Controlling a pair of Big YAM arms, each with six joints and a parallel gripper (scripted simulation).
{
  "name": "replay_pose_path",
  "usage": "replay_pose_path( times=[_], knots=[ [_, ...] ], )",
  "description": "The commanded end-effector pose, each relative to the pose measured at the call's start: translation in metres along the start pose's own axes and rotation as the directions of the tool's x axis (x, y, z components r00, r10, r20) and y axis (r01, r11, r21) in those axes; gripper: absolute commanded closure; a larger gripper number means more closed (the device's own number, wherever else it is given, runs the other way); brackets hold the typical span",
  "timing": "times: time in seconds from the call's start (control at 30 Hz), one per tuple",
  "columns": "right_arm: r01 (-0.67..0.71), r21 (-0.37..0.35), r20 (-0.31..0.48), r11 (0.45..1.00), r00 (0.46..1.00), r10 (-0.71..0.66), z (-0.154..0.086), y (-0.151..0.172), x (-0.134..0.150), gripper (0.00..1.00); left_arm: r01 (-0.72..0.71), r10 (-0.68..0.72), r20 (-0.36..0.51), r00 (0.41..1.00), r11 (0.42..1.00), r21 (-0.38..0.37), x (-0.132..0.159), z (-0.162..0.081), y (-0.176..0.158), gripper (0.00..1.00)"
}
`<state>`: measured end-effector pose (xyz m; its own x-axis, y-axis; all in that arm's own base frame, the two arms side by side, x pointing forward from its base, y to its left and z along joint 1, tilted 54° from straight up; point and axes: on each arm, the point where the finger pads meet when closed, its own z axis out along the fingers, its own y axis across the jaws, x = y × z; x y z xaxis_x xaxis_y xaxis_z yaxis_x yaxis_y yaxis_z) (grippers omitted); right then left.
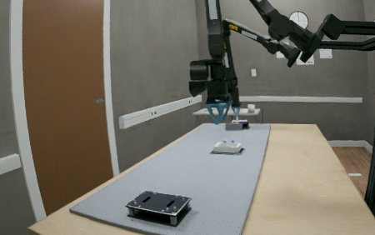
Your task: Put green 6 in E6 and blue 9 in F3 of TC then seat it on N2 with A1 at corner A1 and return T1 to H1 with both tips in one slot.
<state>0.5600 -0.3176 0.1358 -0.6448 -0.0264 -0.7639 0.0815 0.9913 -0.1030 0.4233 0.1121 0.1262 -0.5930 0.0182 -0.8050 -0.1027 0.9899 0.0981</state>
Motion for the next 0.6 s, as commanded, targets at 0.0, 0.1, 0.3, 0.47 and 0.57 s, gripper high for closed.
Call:
replay_pose_path(
  times=[0.0, 0.1, 0.3, 0.47, 0.57],
  knots=[
    [-0.005, -0.013, -0.008, 1.000, 1.000, 0.005, 0.0172, 0.0065, 0.0020, 0.93, -0.004, 0.004, 0.002, 1.000, 1.000, 0.001, -0.0001, -0.0005, -0.0002, 0.00],
    [-0.005, -0.013, -0.008, 1.000, 1.000, 0.005, 0.0180, 0.0065, 0.0020, 0.93, -0.004, 0.004, 0.002, 1.000, 1.000, 0.001, -0.0001, -0.0005, -0.0002, 0.00],
    [-0.005, -0.013, -0.007, 1.000, 1.000, 0.005, 0.0191, 0.0064, 0.0017, 0.93, -0.004, 0.004, 0.002, 1.000, 1.000, 0.001, -0.0001, -0.0005, -0.0002, 0.00],
    [-0.005, -0.013, -0.008, 1.000, 1.000, 0.005, 0.0204, 0.0065, 0.0020, 0.93, -0.004, 0.004, 0.002, 1.000, 1.000, 0.001, -0.0001, -0.0005, -0.0002, 0.00],
    [-0.005, -0.013, -0.008, 1.000, 1.000, 0.005, 0.0212, 0.0065, 0.0020, 0.93, -0.004, 0.004, 0.002, 1.000, 1.000, 0.001, -0.0001, -0.0005, -0.0002, 0.00]
  ],
)
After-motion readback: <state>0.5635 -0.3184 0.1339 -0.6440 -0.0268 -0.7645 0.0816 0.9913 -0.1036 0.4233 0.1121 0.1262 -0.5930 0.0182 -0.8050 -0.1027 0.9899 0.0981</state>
